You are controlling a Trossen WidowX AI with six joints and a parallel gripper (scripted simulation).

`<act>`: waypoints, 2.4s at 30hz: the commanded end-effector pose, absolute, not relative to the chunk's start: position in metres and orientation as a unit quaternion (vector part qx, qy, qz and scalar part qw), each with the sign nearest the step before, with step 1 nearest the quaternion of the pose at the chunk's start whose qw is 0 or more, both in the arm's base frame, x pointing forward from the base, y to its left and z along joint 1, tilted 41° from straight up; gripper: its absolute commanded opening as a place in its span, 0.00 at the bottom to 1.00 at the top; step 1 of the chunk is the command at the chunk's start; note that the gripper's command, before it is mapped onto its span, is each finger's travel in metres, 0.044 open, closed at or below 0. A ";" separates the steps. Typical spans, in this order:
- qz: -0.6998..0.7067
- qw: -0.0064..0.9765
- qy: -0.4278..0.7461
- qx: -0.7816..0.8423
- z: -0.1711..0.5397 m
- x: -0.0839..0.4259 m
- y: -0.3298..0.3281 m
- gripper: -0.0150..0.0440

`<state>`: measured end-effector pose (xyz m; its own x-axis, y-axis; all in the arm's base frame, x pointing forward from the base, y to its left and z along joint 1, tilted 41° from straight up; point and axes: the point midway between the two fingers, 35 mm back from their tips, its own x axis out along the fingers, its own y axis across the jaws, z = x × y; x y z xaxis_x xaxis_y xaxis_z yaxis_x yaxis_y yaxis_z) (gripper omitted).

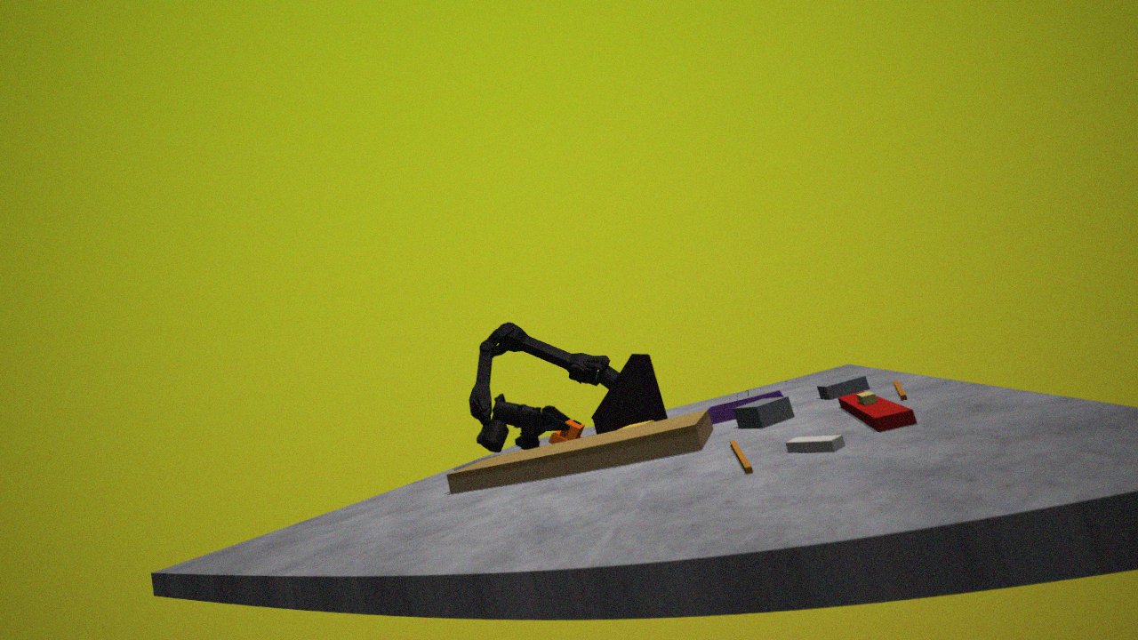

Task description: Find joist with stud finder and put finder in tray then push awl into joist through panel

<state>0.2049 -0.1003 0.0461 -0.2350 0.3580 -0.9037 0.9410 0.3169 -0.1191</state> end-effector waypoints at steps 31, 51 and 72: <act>-0.356 0.409 0.700 0.464 0.046 0.205 -0.100 0.90; -0.356 0.409 0.701 0.464 0.049 0.206 -0.101 1.00; -0.356 0.410 0.700 0.464 0.077 0.211 -0.104 1.00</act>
<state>0.2111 -0.1079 0.0704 -0.2345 0.3601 -0.9030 0.9418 0.3144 -0.1192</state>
